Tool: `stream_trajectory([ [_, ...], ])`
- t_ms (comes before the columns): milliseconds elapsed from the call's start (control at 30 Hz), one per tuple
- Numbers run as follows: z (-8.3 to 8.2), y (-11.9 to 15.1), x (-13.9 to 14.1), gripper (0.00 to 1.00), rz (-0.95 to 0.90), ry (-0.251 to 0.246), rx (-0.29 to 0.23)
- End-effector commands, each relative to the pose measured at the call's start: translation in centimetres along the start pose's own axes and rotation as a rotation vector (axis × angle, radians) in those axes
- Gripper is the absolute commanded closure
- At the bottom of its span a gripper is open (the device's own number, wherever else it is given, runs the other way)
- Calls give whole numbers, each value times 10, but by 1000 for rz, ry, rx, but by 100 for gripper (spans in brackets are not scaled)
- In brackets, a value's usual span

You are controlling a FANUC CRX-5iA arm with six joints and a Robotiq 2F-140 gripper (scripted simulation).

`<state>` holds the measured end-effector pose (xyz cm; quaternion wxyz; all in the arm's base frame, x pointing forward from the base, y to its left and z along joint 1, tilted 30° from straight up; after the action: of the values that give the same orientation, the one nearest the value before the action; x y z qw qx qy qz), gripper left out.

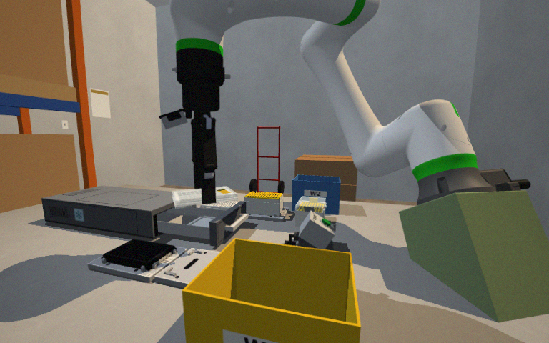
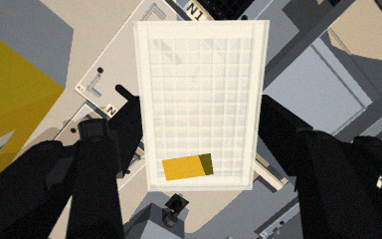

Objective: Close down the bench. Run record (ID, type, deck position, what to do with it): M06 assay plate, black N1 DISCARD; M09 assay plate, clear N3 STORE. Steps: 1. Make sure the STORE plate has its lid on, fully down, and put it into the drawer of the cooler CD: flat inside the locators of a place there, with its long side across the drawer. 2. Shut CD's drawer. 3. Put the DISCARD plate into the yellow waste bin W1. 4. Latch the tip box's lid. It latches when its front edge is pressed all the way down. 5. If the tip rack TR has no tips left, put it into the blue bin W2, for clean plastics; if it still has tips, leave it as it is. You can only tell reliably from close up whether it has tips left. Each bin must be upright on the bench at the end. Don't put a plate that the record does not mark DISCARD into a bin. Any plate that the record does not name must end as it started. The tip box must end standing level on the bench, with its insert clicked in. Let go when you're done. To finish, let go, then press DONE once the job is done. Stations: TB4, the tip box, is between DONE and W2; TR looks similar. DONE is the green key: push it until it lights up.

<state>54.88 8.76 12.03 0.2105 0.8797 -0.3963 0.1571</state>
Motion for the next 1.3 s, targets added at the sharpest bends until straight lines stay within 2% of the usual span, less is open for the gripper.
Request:
stream_trajectory([
  [0,-1,2,8,90,-106,-10,0],
  [433,0,13,41,90,-540,-10,3],
  [500,0,13,41,90,-540,-10,3],
  [767,0,20,61,90,-806,-10,4],
  [1267,0,31,94,90,-824,-10,4],
])
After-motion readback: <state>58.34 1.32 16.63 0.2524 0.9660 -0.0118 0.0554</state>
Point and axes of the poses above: the point where the finger pads meet when closed, its own z axis out along the fingers, its own x axis across the jaws, y = z × x, the point moved 6 cm from there along -z, back along the fingers, and after that the axes turned 9 degrees about -z, right-handed, at the moved point
